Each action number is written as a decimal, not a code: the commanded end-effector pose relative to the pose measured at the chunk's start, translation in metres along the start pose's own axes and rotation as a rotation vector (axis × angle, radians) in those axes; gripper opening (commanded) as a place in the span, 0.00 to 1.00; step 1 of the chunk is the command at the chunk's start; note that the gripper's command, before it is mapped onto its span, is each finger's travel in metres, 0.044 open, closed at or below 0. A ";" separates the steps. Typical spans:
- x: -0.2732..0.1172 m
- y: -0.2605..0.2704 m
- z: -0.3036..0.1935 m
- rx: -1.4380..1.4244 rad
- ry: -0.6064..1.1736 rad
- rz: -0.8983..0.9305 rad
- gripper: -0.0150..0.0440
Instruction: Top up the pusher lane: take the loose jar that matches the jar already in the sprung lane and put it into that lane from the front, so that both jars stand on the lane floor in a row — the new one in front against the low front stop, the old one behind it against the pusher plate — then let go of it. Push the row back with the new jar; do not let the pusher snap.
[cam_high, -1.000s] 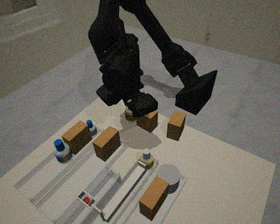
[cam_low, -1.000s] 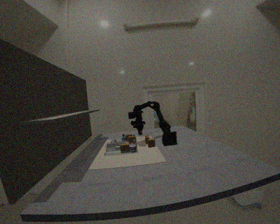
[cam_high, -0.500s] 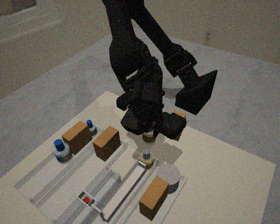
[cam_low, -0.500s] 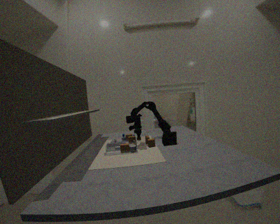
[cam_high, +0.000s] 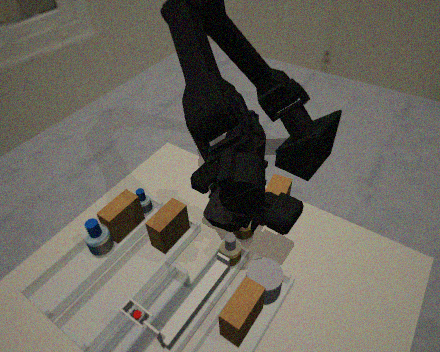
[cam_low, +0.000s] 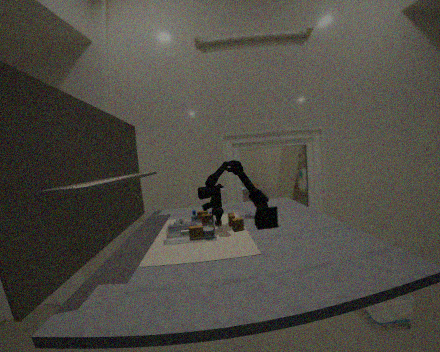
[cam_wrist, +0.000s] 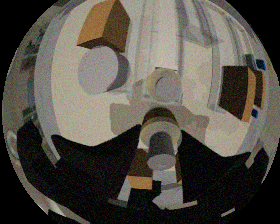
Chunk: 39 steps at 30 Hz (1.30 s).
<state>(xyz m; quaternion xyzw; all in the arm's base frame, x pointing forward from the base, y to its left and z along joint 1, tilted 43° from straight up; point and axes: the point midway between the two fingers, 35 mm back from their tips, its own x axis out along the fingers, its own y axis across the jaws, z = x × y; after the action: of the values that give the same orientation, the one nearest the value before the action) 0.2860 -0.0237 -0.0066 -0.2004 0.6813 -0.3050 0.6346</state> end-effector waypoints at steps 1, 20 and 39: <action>0.005 0.001 -0.001 -0.009 0.000 -0.007 0.25; 0.005 0.001 0.005 -0.009 0.000 -0.007 0.25; 0.005 0.001 0.012 -0.008 0.000 -0.007 0.25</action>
<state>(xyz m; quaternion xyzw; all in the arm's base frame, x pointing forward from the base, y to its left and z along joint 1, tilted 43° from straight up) 0.2915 -0.0283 -0.0123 -0.2053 0.6873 -0.3034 0.6273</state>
